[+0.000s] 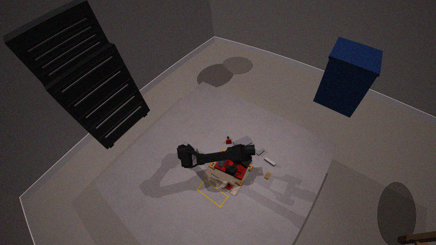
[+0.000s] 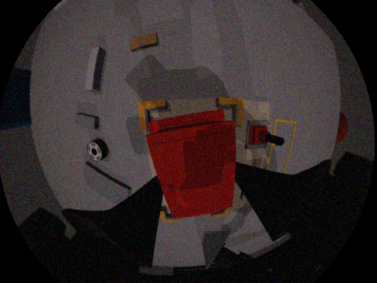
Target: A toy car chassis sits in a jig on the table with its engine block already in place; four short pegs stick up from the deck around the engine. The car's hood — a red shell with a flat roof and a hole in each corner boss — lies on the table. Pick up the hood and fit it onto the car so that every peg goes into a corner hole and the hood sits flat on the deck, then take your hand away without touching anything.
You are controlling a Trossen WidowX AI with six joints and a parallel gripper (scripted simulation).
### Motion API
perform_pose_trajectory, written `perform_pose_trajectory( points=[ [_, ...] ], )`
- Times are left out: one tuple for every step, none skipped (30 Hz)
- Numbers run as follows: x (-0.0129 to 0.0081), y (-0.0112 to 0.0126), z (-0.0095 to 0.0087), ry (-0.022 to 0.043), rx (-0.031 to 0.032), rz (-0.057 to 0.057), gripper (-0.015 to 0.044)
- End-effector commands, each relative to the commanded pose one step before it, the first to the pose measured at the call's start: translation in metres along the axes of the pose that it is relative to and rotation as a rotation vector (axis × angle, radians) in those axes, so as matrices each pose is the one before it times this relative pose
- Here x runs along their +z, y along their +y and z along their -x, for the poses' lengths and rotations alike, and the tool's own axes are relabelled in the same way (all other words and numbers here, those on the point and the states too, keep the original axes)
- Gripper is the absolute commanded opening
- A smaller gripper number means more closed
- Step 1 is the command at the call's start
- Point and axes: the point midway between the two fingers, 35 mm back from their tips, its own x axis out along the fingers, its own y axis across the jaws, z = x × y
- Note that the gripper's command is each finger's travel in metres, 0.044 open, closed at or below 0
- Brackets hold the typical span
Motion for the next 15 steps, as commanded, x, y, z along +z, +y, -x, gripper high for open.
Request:
perform_pose_trajectory(
  points=[
    [-0.00226, 0.00080, -0.01228, 0.00160, -0.00599, 0.0092, 0.0000],
    [0.00015, -0.00008, -0.00067, 0.00000, -0.00005, 0.0000, 0.0000],
    [0.00014, -0.00009, 0.00000, 0.00000, 0.00000, 0.0000, 0.0000],
    [0.00011, -0.00007, 0.00000, 0.00000, 0.00000, 0.0000, 0.0000],
    [0.00000, 0.00000, 0.00000, 0.00000, 0.00000, 0.0000, 0.0000],
    [0.00011, -0.00007, 0.00000, 0.00000, 0.00000, 0.0000, 0.0000],
    [0.00000, 0.00000, 0.00000, 0.00000, 0.00000, 0.0000, 0.0000],
    [0.00000, 0.00000, 0.00000, 0.00000, 0.00000, 0.0000, 0.0000],
    [0.00000, 0.00000, 0.00000, 0.00000, 0.00000, 0.0000, 0.0000],
    [0.00000, 0.00000, 0.00000, 0.00000, 0.00000, 0.0000, 0.0000],
    [0.00000, 0.00000, 0.00000, 0.00000, 0.00000, 0.0000, 0.0000],
    [0.00023, -0.00019, 0.00000, -0.00001, -0.00001, 0.0000, 0.0000],
    [0.00023, -0.00019, 0.00000, -0.00001, -0.00001, 0.0000, 0.0000],
    [0.00000, 0.00000, 0.00000, 0.00000, 0.00000, 0.0000, 0.0000],
    [0.00000, 0.00000, 0.00000, 0.00000, 0.00000, 0.0000, 0.0000]
  ],
)
